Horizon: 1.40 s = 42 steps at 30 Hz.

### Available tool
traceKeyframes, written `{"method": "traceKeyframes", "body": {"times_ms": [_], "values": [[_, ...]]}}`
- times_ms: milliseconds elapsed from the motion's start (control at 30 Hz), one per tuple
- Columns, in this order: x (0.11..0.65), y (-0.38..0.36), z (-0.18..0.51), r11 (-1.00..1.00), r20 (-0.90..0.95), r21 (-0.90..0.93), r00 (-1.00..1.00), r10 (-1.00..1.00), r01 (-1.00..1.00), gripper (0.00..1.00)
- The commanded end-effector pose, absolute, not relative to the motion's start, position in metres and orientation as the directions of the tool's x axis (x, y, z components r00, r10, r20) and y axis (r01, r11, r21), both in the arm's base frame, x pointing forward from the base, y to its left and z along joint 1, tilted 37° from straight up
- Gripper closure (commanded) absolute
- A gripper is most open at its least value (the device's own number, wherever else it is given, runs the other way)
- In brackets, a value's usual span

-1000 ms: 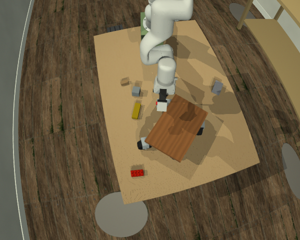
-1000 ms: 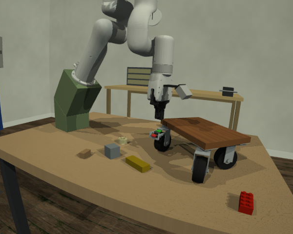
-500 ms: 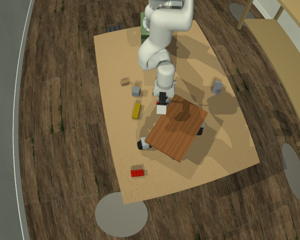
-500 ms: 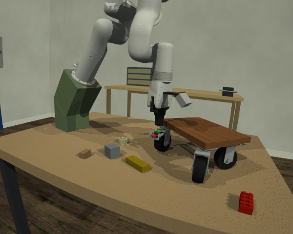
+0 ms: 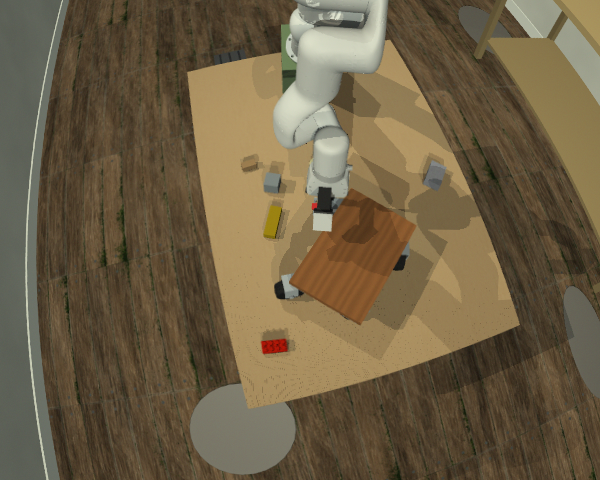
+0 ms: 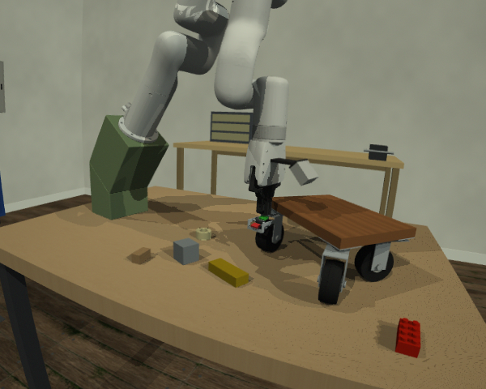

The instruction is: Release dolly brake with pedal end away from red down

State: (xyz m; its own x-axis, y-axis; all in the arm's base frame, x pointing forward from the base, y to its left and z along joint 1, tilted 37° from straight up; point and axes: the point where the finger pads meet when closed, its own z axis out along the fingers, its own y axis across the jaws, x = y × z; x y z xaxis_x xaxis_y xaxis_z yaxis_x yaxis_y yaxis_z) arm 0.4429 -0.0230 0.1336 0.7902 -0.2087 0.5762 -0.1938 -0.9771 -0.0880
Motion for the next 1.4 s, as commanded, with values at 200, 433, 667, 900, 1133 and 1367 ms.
{"method": "traceKeyframes", "body": {"times_ms": [200,433,667,900,1133,1367], "values": [[0.4466,-0.0231,0.1300,-0.976,0.591,-0.073,0.779,-0.208,-0.205,1.00],[0.4469,-0.0234,0.1294,-0.976,0.591,-0.073,0.779,-0.208,-0.205,1.00],[0.4469,-0.0234,0.1294,-0.976,0.591,-0.073,0.779,-0.208,-0.205,1.00],[0.4469,-0.0234,0.1294,-0.976,0.591,-0.073,0.779,-0.208,-0.205,1.00],[0.4473,-0.0235,0.1297,-0.976,0.591,-0.073,0.779,-0.208,-0.205,1.00],[0.4479,-0.0236,0.1301,-0.976,0.591,-0.073,0.779,-0.208,-0.205,1.00]]}}
